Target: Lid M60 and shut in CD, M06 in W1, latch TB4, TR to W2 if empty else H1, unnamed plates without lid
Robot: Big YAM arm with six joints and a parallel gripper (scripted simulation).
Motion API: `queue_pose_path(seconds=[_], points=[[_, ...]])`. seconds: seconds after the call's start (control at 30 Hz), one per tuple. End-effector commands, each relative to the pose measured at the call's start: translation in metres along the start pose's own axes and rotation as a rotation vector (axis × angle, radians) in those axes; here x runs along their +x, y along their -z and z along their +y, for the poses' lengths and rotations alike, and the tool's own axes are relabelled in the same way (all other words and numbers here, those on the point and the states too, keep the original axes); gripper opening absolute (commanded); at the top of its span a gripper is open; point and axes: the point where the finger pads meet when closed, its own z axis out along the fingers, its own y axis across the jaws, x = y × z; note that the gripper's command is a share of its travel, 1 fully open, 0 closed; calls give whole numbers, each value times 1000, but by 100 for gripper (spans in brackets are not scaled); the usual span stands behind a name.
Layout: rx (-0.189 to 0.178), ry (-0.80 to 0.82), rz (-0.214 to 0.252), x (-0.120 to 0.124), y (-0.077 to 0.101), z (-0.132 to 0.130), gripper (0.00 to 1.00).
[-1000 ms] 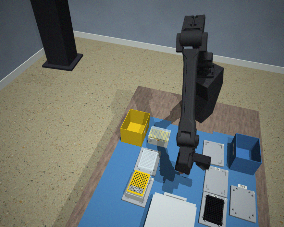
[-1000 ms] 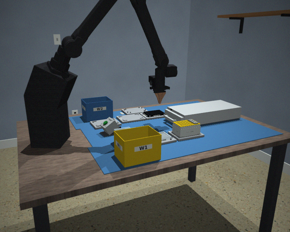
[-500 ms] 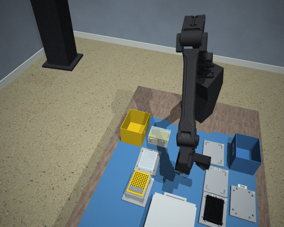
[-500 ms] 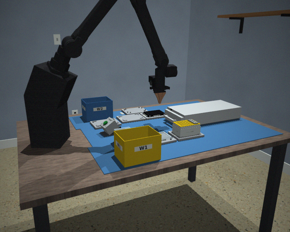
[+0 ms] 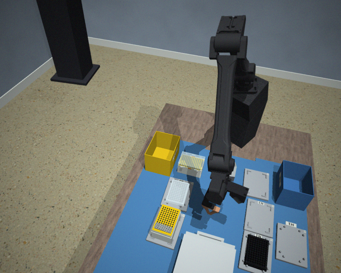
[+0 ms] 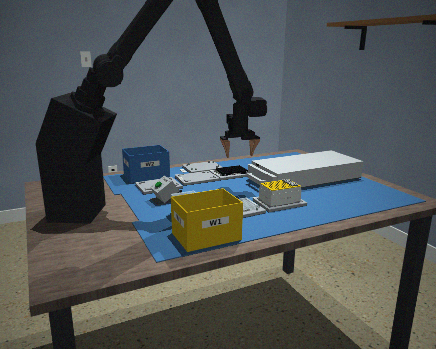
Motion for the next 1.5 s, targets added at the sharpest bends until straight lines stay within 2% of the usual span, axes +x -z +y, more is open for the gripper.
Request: queue_pose_path(seconds=[0.0,0.3,0.37,0.4,0.47,0.87,0.93,0.97,1.03,1.37,1.47], points=[[36,-172,-1,22,12,-6,100],[37,-470,-4,56,11,7,100],[37,-470,-4,56,11,7,100],[14,-500,2,58,1,16,100],[37,-570,-4,67,11,11,100],[33,-968,-6,113,8,30,100],[33,-968,-6,113,8,30,100],[21,-1000,-1,116,3,35,100],[40,-1068,-9,125,11,32,100],[35,-1399,-9,162,8,48,100],[42,-1404,-12,170,11,49,100]])
